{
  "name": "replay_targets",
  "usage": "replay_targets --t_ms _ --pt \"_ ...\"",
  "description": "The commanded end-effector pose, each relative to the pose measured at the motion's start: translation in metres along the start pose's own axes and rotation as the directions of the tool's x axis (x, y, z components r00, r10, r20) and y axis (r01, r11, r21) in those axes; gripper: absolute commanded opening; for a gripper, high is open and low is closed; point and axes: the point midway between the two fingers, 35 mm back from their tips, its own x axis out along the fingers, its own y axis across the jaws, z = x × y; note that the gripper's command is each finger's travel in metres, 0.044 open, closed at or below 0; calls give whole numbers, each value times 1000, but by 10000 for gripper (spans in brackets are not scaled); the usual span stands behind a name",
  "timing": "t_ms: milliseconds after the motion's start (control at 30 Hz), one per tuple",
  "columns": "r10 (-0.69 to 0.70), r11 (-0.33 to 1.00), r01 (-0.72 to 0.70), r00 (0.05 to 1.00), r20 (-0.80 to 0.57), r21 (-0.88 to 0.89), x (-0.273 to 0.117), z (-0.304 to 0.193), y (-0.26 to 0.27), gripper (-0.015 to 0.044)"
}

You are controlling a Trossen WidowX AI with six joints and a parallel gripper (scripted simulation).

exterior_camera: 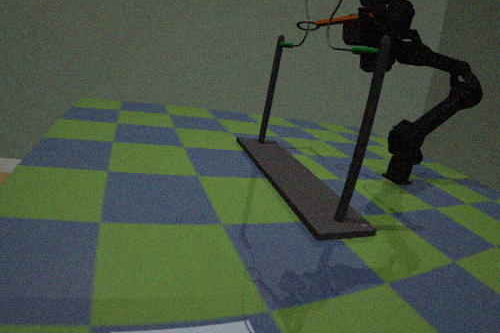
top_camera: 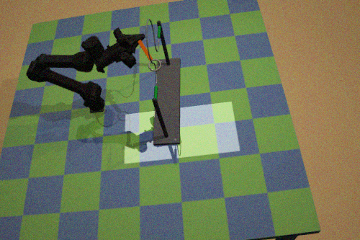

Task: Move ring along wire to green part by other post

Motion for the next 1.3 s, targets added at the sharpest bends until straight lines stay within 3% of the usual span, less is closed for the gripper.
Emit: replay_targets --t_ms 0,1267 --pt "26 999 -26 1000 -8 29 0 -2 11 -150" --pt "145 952 -140 989 -1 274 -7 7 59 -150"
